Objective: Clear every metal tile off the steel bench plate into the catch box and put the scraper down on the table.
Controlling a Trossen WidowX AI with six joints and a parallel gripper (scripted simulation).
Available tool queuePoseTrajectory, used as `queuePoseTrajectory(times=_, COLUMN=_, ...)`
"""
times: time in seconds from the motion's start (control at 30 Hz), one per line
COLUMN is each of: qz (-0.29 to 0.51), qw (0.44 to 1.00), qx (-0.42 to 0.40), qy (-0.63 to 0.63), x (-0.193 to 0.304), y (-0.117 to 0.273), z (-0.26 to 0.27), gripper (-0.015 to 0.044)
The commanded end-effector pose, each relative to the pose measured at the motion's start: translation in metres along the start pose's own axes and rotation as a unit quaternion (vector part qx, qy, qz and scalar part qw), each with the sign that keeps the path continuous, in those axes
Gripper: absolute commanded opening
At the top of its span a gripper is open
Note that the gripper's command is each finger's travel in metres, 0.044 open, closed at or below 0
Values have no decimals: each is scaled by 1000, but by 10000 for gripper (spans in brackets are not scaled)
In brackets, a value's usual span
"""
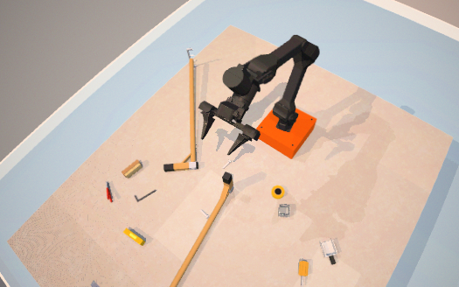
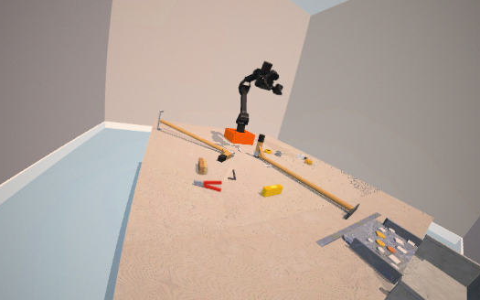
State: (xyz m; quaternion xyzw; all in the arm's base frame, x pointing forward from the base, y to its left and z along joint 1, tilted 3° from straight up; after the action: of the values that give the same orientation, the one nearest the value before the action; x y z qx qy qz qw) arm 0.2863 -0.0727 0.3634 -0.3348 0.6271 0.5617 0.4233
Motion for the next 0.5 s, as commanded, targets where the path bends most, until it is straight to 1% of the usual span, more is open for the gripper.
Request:
queuePoseTrajectory(times=0.0, qz=21, qw=1000, qx=0, qy=-1, x=-1, y=-15, z=-1, gripper=440)
queuePoseTrajectory(times=0.47, qz=72, qw=997, qx=-3, qy=-2, x=-7, y=-53, z=0, gripper=440)
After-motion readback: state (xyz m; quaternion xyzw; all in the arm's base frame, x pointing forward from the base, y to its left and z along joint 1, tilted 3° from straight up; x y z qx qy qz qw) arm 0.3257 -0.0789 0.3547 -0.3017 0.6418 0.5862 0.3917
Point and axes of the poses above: the point midway between the two fingers, 35 mm back from their tips, its own y axis back along the fingers, its own z axis across the jaws, x = y × z, the point moved 5 cm from there along y, back along the fingers, and after that the axes turned 5 degrees about -y, right-handed, at the moved point
